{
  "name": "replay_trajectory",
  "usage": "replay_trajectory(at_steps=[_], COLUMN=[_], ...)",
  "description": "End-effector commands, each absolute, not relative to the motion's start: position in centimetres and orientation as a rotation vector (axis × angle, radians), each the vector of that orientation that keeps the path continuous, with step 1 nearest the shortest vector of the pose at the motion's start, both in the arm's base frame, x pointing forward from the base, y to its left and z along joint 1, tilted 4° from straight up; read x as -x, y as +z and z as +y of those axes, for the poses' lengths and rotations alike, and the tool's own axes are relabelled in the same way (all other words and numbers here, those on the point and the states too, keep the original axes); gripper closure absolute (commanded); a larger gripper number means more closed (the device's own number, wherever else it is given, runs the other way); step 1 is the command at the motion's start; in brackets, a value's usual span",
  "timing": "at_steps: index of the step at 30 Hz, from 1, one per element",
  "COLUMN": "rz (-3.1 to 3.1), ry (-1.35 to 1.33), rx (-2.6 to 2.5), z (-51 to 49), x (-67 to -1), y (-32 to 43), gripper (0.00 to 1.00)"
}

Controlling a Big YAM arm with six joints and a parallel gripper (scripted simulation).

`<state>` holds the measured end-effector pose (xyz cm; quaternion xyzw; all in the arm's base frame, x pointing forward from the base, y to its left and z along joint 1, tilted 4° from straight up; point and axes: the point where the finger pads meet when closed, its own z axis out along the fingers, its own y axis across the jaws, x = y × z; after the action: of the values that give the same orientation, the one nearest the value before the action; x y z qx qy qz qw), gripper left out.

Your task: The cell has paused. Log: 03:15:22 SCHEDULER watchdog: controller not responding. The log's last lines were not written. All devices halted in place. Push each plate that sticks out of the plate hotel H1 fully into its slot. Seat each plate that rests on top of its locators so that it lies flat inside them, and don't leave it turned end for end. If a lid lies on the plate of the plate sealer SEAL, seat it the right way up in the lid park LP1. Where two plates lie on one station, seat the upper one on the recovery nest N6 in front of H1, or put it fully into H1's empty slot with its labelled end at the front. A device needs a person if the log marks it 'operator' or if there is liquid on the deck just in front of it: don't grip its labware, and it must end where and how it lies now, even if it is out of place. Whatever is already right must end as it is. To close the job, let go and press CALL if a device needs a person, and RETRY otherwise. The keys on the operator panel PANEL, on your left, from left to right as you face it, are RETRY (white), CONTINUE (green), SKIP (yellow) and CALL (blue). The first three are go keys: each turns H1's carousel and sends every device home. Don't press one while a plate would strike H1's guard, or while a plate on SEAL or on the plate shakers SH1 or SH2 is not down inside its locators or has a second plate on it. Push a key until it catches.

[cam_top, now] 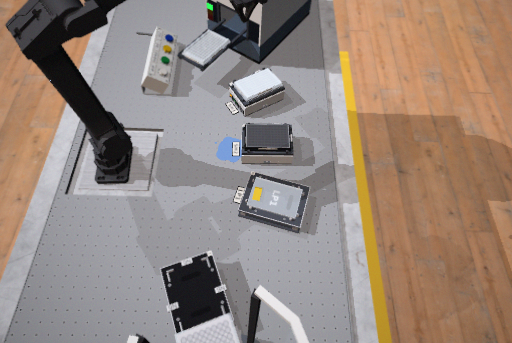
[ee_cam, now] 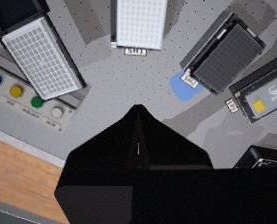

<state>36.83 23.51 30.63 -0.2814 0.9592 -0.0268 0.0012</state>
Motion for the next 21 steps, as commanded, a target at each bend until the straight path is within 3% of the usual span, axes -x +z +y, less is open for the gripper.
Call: replay_trajectory(at_steps=[1, 11, 21], rz=[2.971, 2.840, 2.854], ry=[-0.075, -0.093, -0.093], rx=[0.974, 1.462, 1.430], z=[25.2, 26.9, 28.9], x=[-37.4, -34.0, -32.2], y=[32.0, 29.6, 29.5], gripper=[1.00, 1.00, 1.00])
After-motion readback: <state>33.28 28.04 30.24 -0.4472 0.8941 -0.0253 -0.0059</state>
